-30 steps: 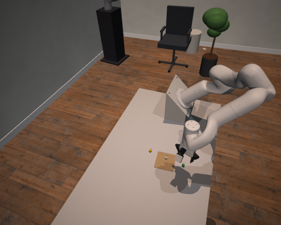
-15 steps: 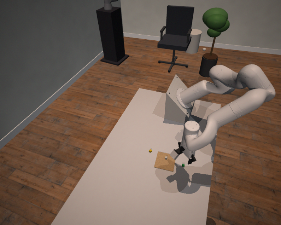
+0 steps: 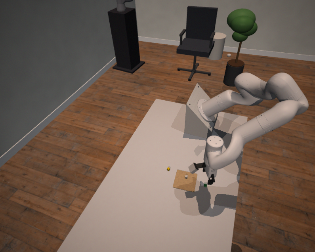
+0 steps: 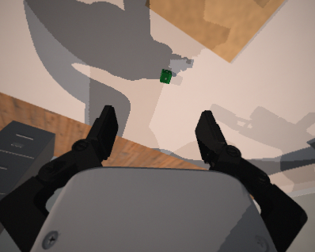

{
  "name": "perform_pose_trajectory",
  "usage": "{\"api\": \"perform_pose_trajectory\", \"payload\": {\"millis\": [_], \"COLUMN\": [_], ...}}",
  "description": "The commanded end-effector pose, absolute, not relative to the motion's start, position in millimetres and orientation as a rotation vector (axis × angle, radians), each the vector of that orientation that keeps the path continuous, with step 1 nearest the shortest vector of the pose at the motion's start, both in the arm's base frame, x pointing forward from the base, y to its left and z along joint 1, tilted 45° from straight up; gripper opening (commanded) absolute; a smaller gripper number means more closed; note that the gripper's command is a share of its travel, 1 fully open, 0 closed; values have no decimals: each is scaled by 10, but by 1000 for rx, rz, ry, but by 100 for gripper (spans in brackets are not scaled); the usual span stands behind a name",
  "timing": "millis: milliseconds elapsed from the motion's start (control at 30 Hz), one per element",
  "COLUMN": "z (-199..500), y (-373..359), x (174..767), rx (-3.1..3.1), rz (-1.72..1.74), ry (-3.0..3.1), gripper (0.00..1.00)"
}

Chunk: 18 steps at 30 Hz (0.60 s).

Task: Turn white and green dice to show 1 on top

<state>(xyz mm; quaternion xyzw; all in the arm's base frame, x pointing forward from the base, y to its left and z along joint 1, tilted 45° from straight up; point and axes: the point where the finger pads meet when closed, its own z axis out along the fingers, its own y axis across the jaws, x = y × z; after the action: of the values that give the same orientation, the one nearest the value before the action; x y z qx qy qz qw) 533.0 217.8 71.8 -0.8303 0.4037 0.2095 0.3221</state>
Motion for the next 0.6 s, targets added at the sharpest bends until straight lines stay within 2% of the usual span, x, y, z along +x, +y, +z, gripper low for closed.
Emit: {"api": "perform_pose_trajectory", "payload": {"millis": [0, 567], "z": [705, 658], "y": [2190, 2227], "x": [5329, 5304], "rx": [-2111, -1867], "rz": [635, 803], "ry": [1256, 1699], "gripper": [100, 100]}}
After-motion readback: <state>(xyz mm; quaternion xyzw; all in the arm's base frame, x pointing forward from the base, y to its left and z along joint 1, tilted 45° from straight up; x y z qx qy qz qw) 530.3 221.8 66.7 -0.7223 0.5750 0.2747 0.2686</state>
